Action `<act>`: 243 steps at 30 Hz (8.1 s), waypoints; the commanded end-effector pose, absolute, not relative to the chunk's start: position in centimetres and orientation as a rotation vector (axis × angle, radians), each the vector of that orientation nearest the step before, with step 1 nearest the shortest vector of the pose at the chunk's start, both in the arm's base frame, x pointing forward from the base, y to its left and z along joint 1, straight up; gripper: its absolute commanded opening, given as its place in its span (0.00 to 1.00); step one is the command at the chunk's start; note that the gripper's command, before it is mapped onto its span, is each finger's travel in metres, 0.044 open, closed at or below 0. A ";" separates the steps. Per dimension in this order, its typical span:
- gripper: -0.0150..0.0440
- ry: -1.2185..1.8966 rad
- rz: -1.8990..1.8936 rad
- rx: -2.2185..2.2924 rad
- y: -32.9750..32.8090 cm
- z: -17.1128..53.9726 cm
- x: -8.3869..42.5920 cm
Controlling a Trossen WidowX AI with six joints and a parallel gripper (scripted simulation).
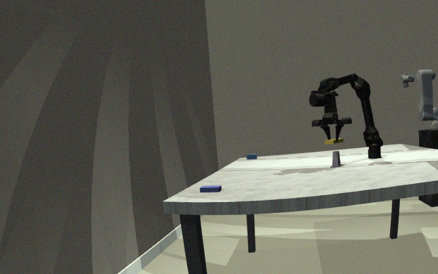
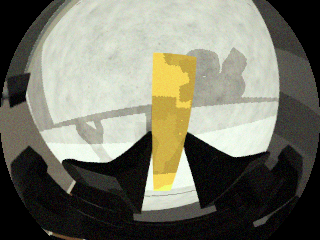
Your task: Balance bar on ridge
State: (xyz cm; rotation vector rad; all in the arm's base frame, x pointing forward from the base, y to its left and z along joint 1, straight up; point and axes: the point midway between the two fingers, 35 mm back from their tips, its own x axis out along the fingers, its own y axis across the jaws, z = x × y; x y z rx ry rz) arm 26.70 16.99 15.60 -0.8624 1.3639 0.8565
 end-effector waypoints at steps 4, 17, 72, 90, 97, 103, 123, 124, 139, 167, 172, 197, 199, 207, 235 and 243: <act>0.25 1.367 0.857 -0.856 17.0 14.4 26.6; 0.25 1.367 0.858 -0.857 17.0 12.6 26.5; 0.25 1.367 0.858 -0.857 17.0 12.2 26.5; 0.25 1.367 0.858 -0.857 17.0 12.1 26.5; 0.25 1.367 0.858 -0.857 17.0 12.0 26.5; 0.25 1.367 0.858 -0.857 17.0 12.0 26.5; 0.25 1.367 0.858 -0.857 17.0 11.8 26.5; 0.25 1.367 0.858 -0.857 17.0 11.8 26.5; 0.25 1.367 0.858 -0.857 17.0 11.7 26.5; 0.25 1.367 0.858 -0.857 17.0 11.5 26.5; 0.25 1.367 0.858 -0.857 17.0 11.7 26.5; 0.25 1.364 0.859 -0.863 17.0 11.7 26.5; 0.25 1.364 0.859 -0.863 17.0 11.7 26.5; 0.25 1.364 0.859 -0.863 17.0 11.7 26.5; 0.54 1.364 0.859 -0.863 17.0 11.7 26.5; 0.54 1.364 0.859 -0.863 17.0 11.7 26.5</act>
